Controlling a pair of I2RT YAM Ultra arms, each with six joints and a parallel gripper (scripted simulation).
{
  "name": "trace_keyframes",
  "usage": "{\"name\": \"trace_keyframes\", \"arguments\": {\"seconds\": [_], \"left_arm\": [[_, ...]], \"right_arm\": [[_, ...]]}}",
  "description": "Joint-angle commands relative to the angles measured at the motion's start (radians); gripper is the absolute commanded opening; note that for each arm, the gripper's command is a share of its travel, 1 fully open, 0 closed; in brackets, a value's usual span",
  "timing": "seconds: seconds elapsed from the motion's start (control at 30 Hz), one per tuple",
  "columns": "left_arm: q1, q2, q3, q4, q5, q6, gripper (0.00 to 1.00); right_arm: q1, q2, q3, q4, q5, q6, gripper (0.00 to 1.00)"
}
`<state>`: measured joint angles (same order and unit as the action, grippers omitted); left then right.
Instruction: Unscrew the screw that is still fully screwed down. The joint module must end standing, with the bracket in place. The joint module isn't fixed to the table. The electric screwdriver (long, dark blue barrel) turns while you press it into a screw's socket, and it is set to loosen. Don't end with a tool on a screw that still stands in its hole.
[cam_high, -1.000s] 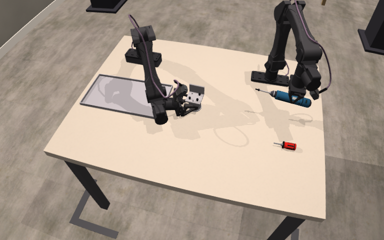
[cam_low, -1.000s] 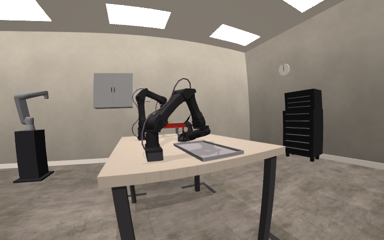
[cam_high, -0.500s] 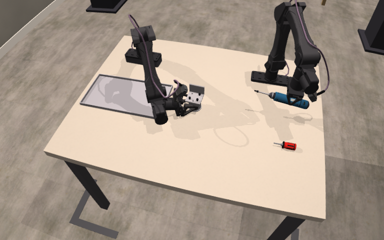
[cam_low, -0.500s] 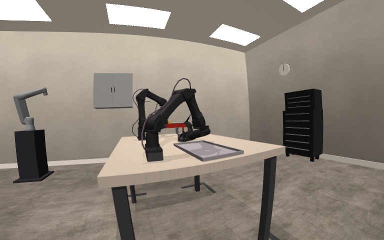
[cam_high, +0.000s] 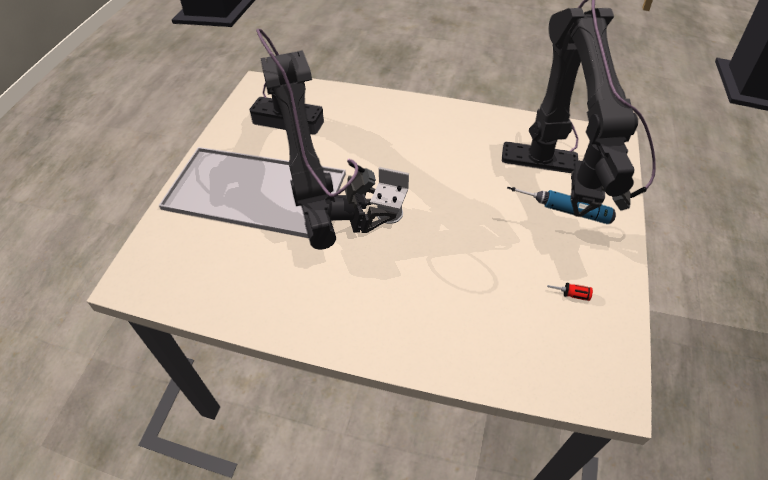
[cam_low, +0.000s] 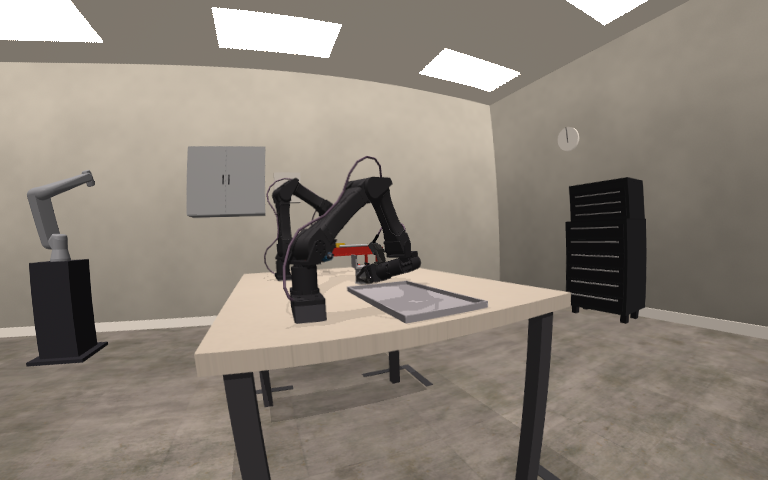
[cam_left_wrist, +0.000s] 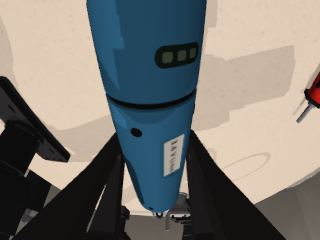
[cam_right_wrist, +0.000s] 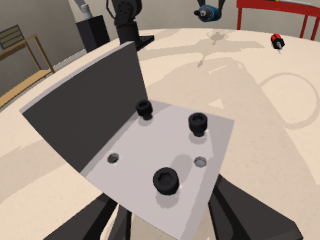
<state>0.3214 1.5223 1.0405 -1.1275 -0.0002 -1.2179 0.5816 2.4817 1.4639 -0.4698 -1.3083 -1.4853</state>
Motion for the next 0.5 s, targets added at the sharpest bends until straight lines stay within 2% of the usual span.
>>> {"name": "trace_keyframes", "arguments": {"seconds": [0.0, 0.07, 0.13, 0.23, 0.3, 0.47], "left_arm": [[-0.006, 0.013, -0.008, 0.051, 0.002, -0.009, 0.42], [-0.006, 0.007, -0.029, 0.068, 0.002, -0.009, 0.42], [-0.006, -0.013, 0.012, 0.068, 0.003, -0.009, 0.42], [-0.006, -0.013, 0.012, 0.068, 0.003, -0.009, 0.42], [-0.006, 0.02, -0.043, 0.086, 0.002, -0.009, 0.42], [-0.006, 0.015, -0.074, 0.13, 0.002, -0.009, 0.42]], "right_arm": [[0.008, -0.002, 0.028, -0.013, -0.03, -0.008, 0.59], [0.008, -0.002, 0.028, -0.013, -0.03, -0.008, 0.59], [0.008, -0.002, 0.028, -0.013, -0.03, -0.008, 0.59], [0.008, -0.002, 0.028, -0.013, -0.03, -0.008, 0.59], [0.008, -0.002, 0.028, -0.013, -0.03, -0.008, 0.59], [0.008, -0.002, 0.028, -0.013, -0.03, -0.008, 0.59]]}}
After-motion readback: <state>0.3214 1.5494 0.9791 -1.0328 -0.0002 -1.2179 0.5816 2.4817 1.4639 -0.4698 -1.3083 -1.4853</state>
